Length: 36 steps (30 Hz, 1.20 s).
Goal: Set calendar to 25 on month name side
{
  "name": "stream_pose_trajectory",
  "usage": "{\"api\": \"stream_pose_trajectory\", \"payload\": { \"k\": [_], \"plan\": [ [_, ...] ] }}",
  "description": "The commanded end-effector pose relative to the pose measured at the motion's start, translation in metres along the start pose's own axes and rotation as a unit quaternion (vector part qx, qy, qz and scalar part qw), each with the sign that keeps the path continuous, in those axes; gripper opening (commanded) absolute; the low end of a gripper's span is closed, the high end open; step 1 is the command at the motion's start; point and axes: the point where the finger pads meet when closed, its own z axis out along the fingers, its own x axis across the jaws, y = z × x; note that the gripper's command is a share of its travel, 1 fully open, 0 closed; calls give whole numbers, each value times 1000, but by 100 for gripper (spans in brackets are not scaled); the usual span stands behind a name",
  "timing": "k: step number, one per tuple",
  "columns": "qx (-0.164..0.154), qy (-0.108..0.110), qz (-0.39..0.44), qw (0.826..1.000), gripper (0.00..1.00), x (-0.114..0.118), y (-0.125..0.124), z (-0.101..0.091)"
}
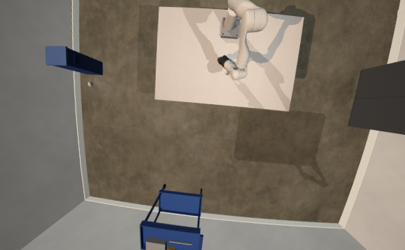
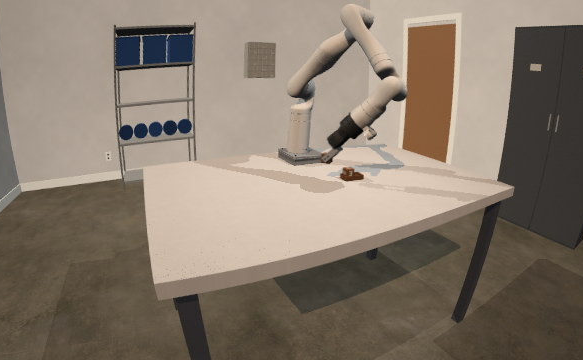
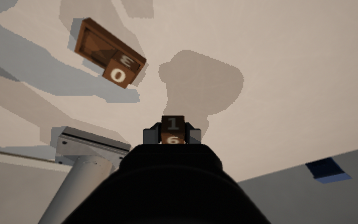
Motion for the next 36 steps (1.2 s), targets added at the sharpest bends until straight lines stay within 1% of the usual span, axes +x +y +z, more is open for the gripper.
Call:
{"api": "stream_pose_trajectory", "payload": {
  "k": [1,4,6,15,19,21,25,32,36],
  "plan": [
    [6,0,1,1000,60,0,1,-1],
    [10,-1,0,1000,60,0,1,0],
    [21,-1,0,1000,60,1,1,0],
    [92,-1,0,996,60,1,3,0],
    [116,0,0,993,60,0,4,0],
    [116,0,0,993,60,0,4,0],
    [127,0,1,992,60,0,4,0],
    [131,0,1,991,60,0,4,0],
    [145,-2,0,989,60,0,4,0]
  ]
}}
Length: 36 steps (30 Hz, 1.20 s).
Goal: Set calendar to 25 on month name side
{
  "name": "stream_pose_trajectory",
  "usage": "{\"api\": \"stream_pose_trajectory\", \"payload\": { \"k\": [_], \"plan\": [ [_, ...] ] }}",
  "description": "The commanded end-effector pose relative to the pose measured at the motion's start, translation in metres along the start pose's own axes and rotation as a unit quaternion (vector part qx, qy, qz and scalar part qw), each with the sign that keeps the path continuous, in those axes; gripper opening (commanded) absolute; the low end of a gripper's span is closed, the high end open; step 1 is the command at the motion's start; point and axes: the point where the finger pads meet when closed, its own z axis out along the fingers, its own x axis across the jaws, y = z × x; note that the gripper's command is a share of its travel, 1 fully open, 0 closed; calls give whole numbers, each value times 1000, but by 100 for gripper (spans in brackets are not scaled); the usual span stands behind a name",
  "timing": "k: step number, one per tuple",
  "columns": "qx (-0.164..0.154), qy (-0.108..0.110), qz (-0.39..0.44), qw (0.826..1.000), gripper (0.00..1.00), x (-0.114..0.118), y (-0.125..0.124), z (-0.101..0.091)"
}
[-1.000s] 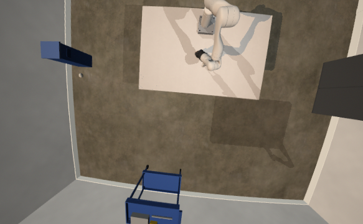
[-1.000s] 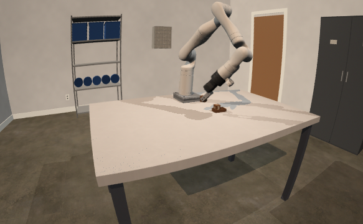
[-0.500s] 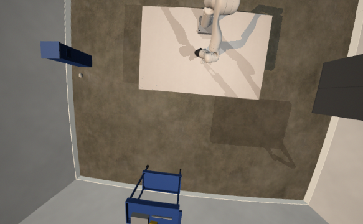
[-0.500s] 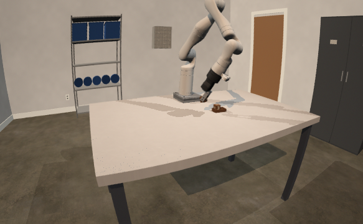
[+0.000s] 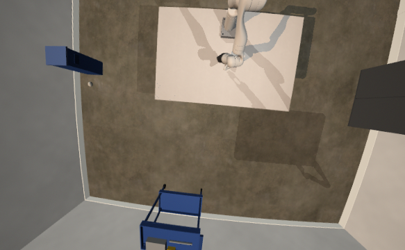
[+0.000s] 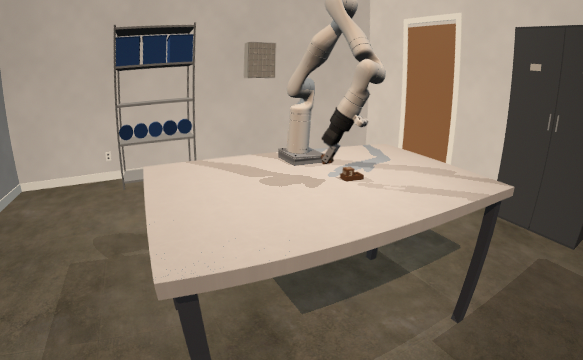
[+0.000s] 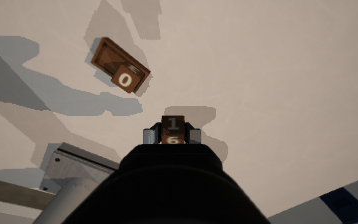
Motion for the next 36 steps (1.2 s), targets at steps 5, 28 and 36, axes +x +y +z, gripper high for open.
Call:
{"api": "stream_pose_trajectory", "payload": {
  "k": [5,28,36],
  "plan": [
    [25,-2,2,1000,60,1,3,0],
    [121,2,3,993,60,1,5,-1],
    [136,-3,1,991,60,0,5,0]
  ]
}}
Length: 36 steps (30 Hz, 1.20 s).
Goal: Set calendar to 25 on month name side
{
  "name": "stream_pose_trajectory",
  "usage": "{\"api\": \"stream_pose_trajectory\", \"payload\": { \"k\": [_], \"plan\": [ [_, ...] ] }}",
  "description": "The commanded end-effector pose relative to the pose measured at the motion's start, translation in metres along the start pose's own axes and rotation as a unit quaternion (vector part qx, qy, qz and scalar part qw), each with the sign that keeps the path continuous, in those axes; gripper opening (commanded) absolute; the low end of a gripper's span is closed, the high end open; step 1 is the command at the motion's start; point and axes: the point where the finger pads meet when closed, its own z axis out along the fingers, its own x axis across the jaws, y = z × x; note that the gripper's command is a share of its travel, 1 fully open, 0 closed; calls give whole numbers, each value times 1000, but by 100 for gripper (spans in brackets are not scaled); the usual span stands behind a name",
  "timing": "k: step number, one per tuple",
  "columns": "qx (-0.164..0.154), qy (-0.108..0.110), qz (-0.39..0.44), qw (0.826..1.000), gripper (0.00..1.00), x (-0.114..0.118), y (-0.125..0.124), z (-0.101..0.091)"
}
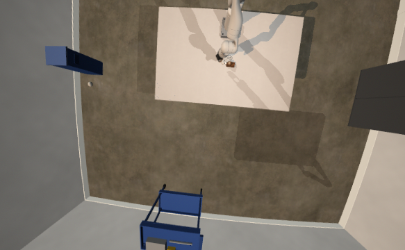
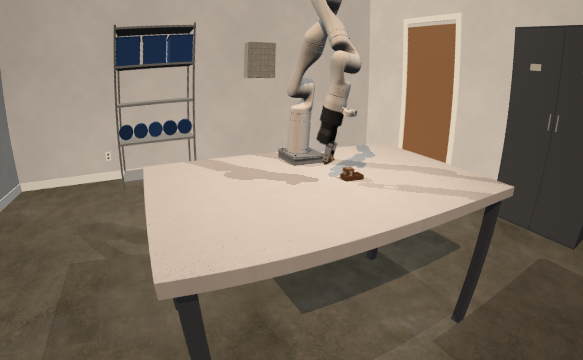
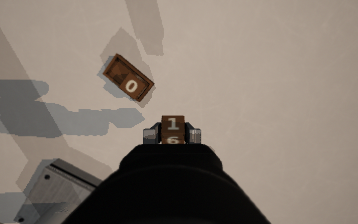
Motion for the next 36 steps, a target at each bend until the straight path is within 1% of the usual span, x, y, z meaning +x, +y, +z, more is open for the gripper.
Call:
{"api": "stream_pose_trajectory", "payload": {
  "k": [1,8,12,15,17,22,36],
  "plan": [
    [7,-2,3,1000,60,1,2,0],
    [59,-6,2,998,60,-1,2,1],
    [88,-3,2,996,60,0,3,0],
    [104,0,3,995,60,2,4,-1],
    [104,0,3,995,60,2,4,-1],
    [116,4,5,993,60,3,5,-2],
    [121,3,4,993,60,2,5,-1]
  ]
}}
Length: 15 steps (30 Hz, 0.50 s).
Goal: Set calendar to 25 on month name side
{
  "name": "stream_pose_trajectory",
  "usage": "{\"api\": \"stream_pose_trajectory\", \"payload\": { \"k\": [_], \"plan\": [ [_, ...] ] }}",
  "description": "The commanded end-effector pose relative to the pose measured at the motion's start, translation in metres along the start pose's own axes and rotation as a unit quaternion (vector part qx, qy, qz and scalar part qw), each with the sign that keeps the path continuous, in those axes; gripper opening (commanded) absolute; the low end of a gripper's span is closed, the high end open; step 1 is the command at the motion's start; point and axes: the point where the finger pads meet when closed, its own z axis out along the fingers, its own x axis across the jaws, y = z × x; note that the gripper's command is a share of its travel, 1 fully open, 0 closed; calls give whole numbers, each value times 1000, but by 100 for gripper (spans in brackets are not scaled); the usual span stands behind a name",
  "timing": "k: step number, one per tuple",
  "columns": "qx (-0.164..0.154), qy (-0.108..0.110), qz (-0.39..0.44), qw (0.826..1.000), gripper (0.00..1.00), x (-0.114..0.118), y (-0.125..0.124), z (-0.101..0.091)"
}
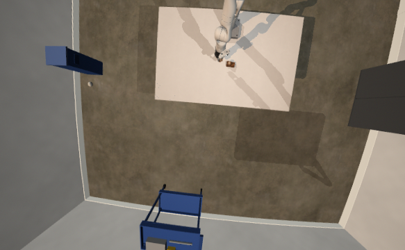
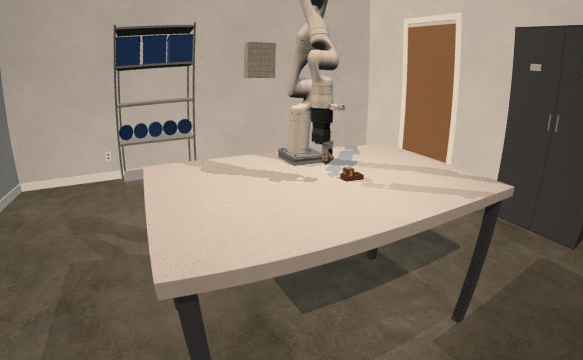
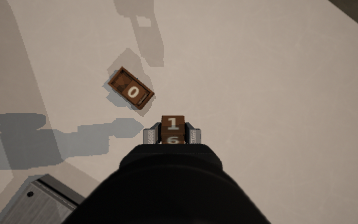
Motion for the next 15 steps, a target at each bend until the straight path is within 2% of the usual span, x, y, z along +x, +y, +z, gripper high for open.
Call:
{"api": "stream_pose_trajectory", "payload": {
  "k": [1,15],
  "plan": [
    [3,-1,1,1000,60,0,1,0],
    [38,-12,-1,999,60,-4,0,4]
  ]
}}
